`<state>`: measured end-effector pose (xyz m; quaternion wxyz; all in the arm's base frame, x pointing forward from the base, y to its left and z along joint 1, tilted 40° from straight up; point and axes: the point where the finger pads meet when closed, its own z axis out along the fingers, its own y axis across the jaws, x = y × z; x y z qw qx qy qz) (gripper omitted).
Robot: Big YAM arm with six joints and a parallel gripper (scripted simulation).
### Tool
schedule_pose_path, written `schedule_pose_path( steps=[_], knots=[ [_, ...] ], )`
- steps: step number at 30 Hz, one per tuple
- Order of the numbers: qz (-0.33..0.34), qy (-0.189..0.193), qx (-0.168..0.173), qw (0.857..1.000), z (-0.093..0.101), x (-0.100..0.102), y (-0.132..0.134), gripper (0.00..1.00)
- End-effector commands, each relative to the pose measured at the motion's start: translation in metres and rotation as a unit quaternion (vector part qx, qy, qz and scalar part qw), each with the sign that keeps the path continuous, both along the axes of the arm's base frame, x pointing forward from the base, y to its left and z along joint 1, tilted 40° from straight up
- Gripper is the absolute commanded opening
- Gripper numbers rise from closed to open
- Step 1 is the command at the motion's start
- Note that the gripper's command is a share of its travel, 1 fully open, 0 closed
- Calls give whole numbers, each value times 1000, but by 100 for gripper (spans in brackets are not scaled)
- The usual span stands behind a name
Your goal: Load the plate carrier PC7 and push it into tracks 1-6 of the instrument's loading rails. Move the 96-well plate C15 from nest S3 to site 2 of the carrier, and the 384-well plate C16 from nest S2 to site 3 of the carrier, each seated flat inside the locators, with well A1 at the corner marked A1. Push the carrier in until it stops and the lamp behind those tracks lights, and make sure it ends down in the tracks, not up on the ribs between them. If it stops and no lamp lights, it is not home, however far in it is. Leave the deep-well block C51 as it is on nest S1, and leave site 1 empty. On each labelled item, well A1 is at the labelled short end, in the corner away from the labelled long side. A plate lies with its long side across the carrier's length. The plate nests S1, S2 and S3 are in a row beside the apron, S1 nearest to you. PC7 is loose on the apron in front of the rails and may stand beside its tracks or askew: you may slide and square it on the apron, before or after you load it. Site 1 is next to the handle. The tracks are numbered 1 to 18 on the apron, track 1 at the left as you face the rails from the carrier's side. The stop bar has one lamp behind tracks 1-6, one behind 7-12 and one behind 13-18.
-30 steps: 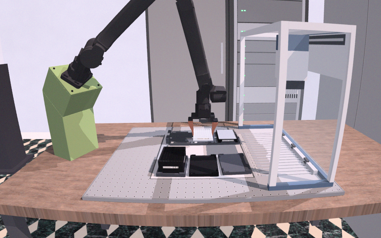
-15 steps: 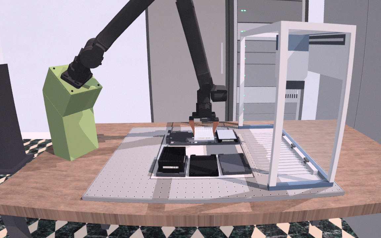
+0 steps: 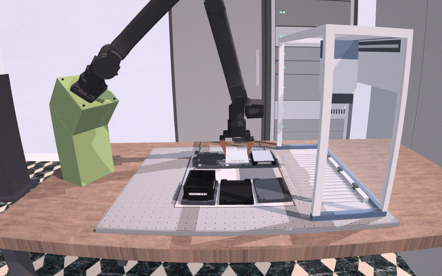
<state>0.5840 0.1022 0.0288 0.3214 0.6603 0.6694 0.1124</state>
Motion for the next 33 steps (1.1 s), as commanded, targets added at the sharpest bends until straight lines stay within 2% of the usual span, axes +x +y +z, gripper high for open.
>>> schedule_pose_path(
  steps=[1, 11, 18, 33],
  knots=[
    [10, -23, 6, 1000, 23, 8, 10, 0],
    [8, -8, 1, 1000, 3, 6, 7, 0],
    [6, -13, 3, 1000, 8, 8, 5, 0],
    [4, -11, 2, 1000, 2, 11, 2, 0]
  ],
)
